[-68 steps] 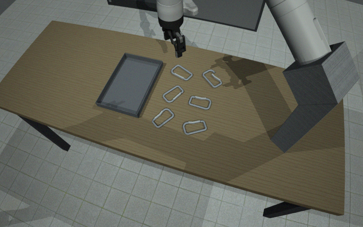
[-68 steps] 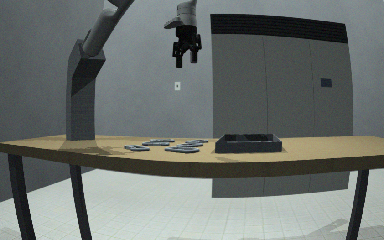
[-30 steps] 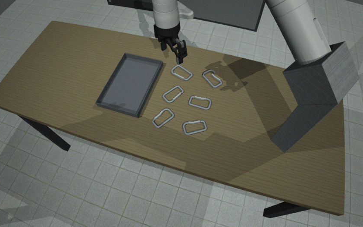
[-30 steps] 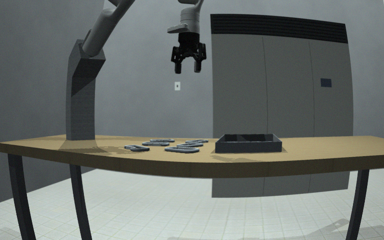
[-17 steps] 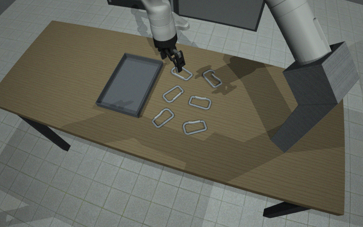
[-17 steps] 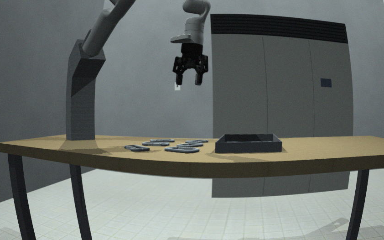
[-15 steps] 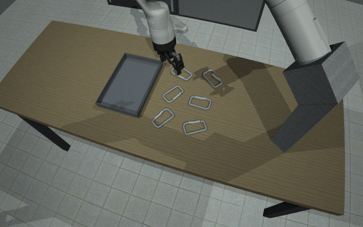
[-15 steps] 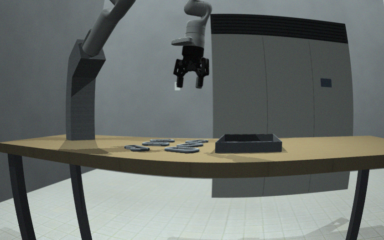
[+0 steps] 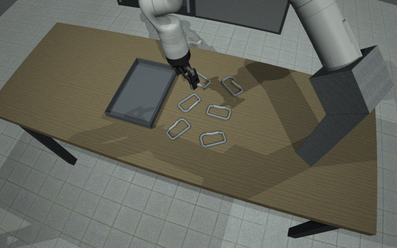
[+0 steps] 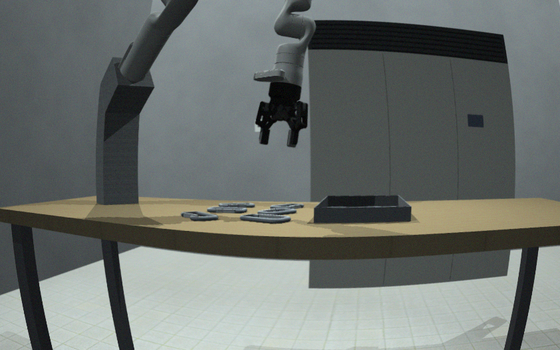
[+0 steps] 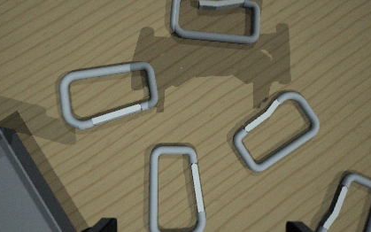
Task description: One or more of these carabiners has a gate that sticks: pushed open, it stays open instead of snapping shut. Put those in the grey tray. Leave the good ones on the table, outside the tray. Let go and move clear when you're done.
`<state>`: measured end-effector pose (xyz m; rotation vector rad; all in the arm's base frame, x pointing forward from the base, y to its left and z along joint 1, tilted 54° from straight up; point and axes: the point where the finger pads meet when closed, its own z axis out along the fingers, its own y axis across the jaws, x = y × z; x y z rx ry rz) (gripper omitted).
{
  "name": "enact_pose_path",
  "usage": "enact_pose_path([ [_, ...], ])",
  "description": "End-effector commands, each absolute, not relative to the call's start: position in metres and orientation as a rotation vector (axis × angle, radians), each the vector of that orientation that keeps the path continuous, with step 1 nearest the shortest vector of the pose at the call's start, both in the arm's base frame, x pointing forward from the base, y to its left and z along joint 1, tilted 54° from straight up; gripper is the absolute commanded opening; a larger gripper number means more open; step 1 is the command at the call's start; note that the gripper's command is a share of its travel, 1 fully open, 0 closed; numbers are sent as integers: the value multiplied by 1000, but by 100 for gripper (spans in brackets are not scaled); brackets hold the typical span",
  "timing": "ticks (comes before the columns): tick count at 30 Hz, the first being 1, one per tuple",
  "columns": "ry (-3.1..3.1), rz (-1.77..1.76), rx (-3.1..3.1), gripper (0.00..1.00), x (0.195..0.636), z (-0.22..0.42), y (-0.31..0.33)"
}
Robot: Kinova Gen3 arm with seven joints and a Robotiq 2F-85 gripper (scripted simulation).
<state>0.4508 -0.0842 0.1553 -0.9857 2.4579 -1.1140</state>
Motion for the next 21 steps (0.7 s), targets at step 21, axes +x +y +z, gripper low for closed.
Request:
enact_pose_path([
  [21,2296,-1144,-983,100,472,136,-115],
])
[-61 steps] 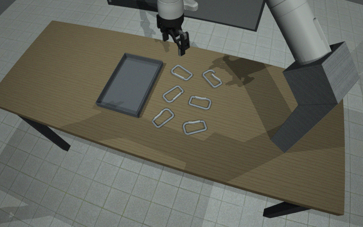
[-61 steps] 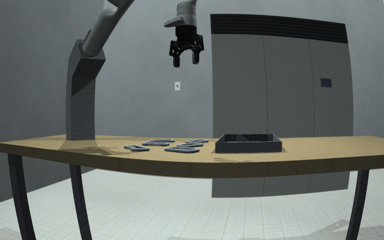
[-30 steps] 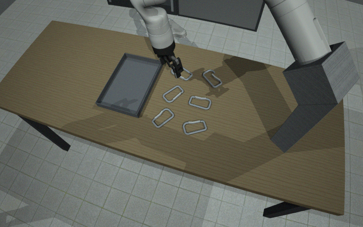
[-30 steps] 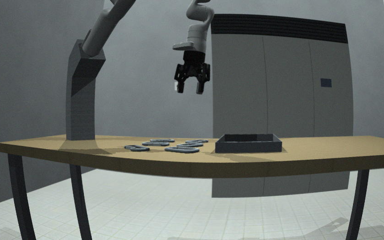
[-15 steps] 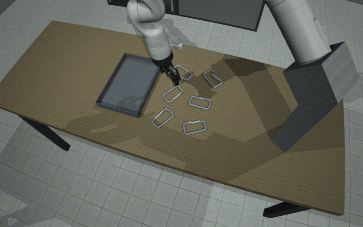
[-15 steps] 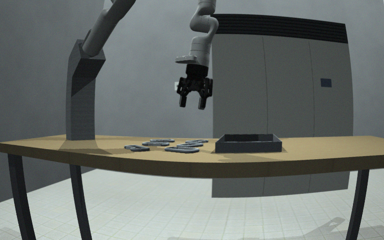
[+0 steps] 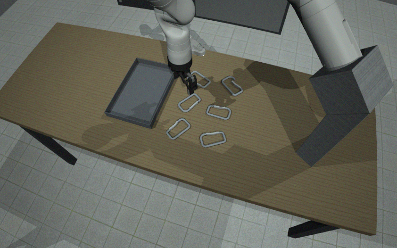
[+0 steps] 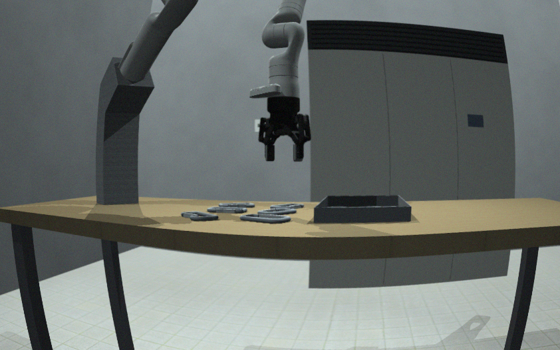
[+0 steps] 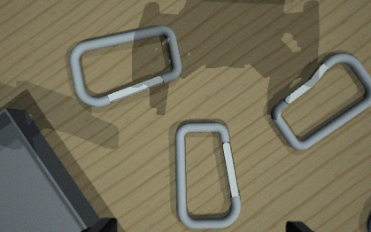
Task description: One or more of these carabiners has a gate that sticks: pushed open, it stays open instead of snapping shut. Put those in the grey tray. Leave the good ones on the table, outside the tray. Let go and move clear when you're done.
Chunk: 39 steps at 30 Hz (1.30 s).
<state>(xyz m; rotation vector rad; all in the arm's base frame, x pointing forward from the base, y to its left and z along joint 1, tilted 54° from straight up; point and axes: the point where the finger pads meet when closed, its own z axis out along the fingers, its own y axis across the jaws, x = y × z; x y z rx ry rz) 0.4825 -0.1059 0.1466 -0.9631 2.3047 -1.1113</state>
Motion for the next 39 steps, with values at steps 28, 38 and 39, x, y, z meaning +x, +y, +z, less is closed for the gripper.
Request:
enact_pose_path([
  [28,2292,-1140,-986,100,521,90,-158],
  [38,2292,-1140,-986,100,521,90,-158],
  [39,2292,-1140,-986,100,521,90,-158],
])
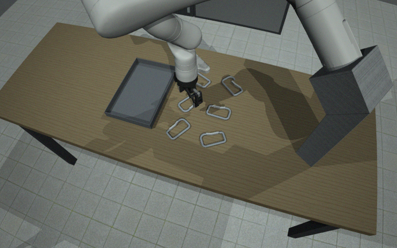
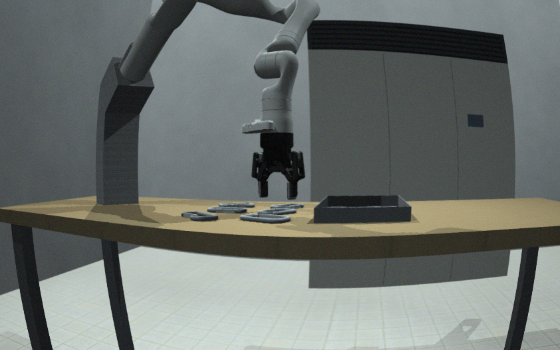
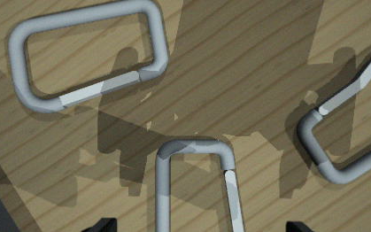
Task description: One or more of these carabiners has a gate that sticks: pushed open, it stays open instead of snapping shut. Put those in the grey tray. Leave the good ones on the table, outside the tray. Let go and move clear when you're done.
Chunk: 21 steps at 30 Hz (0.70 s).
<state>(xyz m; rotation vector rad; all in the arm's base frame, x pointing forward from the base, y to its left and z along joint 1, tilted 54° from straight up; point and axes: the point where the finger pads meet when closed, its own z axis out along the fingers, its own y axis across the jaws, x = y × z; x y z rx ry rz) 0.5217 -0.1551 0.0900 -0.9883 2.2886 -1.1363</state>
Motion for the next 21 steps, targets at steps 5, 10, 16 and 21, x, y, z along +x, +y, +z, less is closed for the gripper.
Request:
enact_pose_path([
  [5,2292,-1141,-984,100,535,76,-169],
  [10,2292,-1141,-984,100,535,76,-169],
  [16,2292,-1141,-984,100,535,76,-169],
  [21,2291,-1140,-985,100,537,73,-172],
])
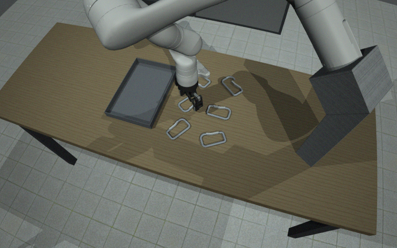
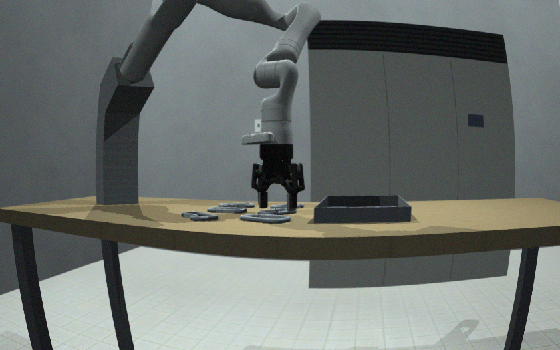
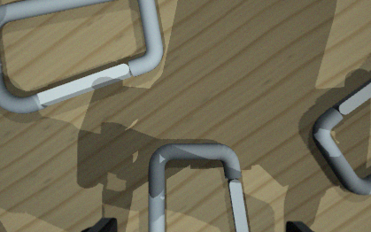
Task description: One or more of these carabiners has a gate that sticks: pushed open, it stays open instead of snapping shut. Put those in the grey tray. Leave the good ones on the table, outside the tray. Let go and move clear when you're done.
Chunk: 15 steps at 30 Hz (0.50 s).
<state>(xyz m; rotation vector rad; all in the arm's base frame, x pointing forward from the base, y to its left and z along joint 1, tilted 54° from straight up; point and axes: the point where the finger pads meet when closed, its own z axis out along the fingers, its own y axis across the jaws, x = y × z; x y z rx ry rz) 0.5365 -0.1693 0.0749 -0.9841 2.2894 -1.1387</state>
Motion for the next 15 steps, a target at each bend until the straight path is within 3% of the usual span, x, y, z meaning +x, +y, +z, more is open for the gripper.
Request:
enact_pose_path([
  [1,2291,-1140,-985,100,537,73,-172],
  [14,2291,-1140,-985,100,537,73,-172],
  [15,2291,-1140,-985,75,537,73,-172],
])
